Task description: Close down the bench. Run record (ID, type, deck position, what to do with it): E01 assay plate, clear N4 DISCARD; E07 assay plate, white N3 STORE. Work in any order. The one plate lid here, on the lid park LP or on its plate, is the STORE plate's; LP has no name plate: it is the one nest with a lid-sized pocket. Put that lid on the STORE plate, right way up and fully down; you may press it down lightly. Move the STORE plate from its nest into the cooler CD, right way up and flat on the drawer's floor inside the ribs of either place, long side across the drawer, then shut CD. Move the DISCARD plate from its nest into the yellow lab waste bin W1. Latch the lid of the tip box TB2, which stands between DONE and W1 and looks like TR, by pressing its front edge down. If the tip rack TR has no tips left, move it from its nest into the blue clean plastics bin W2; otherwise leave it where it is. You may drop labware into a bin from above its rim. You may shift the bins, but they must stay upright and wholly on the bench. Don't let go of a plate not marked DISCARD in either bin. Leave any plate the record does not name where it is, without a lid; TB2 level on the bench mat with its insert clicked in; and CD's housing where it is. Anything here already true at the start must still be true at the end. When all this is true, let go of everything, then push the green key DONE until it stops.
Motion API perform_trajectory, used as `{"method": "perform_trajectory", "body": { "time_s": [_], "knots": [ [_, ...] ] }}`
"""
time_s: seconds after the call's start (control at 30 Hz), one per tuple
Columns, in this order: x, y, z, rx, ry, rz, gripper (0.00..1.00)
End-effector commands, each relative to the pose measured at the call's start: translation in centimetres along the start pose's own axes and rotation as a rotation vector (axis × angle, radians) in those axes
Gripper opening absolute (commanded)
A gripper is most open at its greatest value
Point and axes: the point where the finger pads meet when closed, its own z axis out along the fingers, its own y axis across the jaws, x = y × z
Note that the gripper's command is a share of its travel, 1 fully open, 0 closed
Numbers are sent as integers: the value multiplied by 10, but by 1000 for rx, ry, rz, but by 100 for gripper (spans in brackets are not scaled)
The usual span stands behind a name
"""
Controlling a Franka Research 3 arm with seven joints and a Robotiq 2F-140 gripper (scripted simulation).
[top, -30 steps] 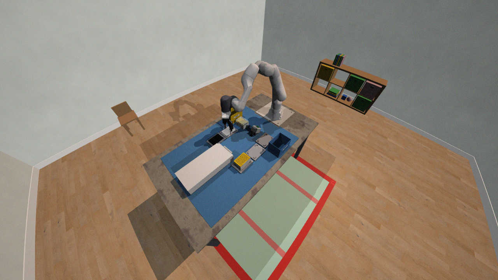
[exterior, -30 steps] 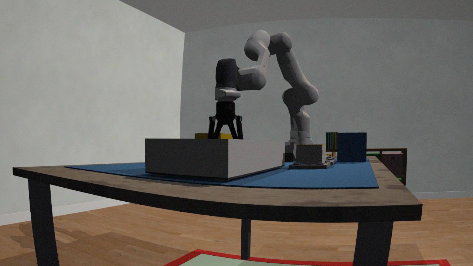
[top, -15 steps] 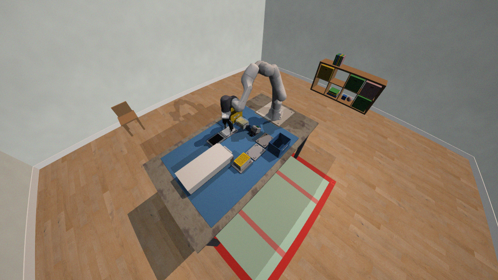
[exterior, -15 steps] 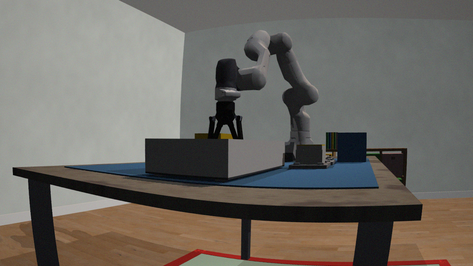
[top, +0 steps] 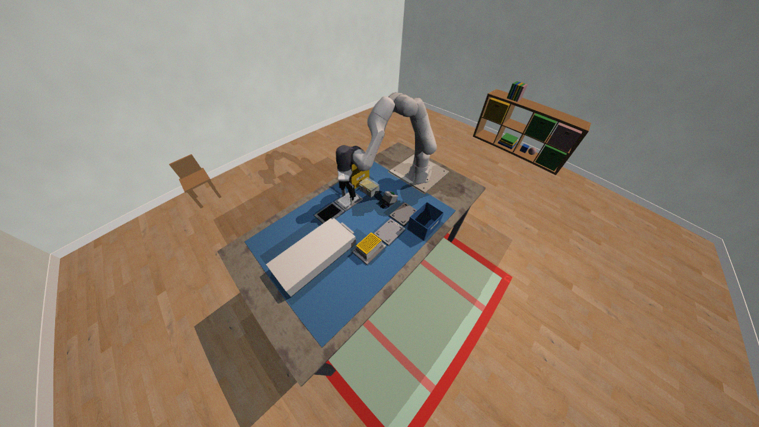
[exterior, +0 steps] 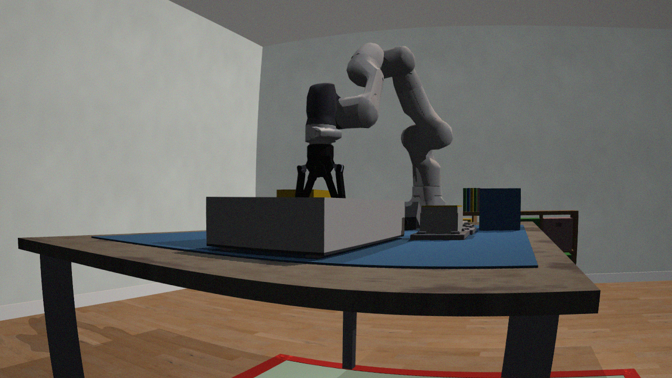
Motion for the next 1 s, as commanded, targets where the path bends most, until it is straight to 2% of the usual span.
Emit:
{"method": "perform_trajectory", "body": {
  "time_s": [0.0,0.97],
  "knots": [
    [-1,-1,0,0,-1,2,0],
    [-1,-1,-8,0,-1,2,0]
  ]
}}
